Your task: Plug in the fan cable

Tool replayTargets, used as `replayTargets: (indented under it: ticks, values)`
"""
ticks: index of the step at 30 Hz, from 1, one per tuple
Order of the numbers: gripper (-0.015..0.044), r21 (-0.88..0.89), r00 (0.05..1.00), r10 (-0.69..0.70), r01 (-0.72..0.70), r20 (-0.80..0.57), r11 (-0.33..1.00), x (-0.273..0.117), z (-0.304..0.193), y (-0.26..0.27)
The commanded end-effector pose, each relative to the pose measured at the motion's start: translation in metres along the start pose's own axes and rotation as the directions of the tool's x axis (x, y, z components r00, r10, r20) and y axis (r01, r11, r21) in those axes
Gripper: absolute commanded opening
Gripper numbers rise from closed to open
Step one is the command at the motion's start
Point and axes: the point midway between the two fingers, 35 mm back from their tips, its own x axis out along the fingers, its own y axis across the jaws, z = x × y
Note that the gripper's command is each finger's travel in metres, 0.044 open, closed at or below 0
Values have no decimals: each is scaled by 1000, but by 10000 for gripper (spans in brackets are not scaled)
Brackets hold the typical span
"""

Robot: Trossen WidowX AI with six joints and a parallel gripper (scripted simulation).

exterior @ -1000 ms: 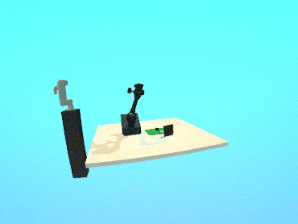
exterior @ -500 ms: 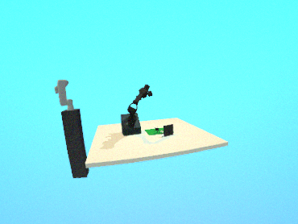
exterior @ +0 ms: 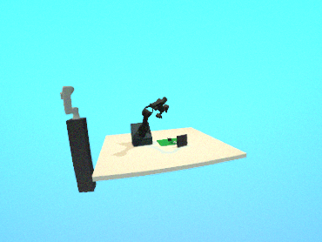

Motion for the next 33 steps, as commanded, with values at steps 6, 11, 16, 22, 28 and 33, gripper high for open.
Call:
replayTargets:
  ticks: [6, 11, 16, 22, 28, 33]
  values:
    - [440, -562, 892, 311, -449, -328, 694, 84, -65, 50]
    - [440, -696, 802, 411, -587, -433, 414, 107, -87, 75]
    - [440, -718, 778, 432, -608, -456, 338, 111, -92, 81]
    - [440, -718, 778, 432, -608, -456, 338, 111, -92, 81]
    - [440, -718, 779, 432, -608, -456, 338, 114, -92, 83]
    - [440, -719, 779, 431, -608, -455, 338, 144, -106, 107]
